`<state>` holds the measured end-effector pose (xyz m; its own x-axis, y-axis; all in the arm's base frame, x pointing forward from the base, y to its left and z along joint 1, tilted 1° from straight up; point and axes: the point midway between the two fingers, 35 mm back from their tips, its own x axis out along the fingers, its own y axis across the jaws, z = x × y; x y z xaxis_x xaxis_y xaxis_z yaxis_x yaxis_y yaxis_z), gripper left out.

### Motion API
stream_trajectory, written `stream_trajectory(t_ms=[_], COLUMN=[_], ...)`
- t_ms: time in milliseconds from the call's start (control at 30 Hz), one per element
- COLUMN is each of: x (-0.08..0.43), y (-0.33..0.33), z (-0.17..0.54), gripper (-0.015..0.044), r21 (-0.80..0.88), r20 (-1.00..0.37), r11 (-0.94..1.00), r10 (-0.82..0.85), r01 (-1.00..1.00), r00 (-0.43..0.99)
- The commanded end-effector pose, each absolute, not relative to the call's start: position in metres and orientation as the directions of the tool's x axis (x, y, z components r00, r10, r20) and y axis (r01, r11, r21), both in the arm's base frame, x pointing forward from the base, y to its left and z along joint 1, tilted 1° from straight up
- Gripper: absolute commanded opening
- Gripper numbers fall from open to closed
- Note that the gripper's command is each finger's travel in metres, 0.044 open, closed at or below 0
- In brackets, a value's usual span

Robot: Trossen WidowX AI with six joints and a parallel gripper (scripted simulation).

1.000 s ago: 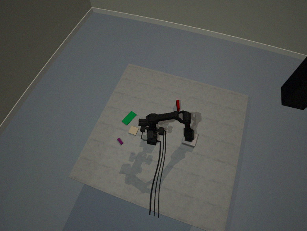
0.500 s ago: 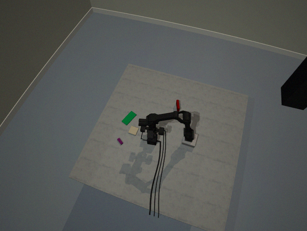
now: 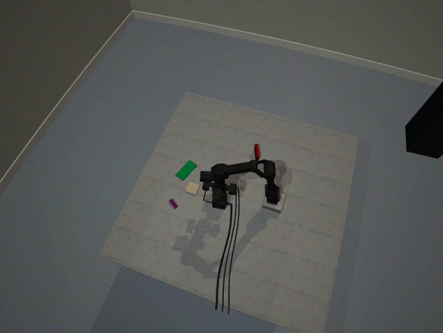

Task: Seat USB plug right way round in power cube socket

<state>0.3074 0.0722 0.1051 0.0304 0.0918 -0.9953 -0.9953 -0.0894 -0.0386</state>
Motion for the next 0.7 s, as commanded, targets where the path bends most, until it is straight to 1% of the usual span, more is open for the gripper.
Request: stream_trajectory(t_ms=[0, 367, 467, 500, 667], x=[0.3077, 0.3077, 0.3075, 0.3075, 0.3075], y=[0.0723, 0.0723, 0.0723, 0.0723, 0.0723], z=[0.1034, 0.1034, 0.105, 0.105, 0.105], gripper=[0.0, 0.0, 0.0079, 0.0095, 0.0095], r21=[-0.038, -0.038, -0.039, -0.039, -0.039], r20=[-0.995, -0.995, -0.995, -0.995, -0.995], r11=[-0.093, -0.093, -0.089, -0.089, -0.089], r10=[0.092, 0.092, 0.092, 0.092, 0.092], r01=[-0.995, -0.995, -0.995, -0.995, -0.995], r00=[0.029, 0.029, 0.031, 0.031, 0.031])
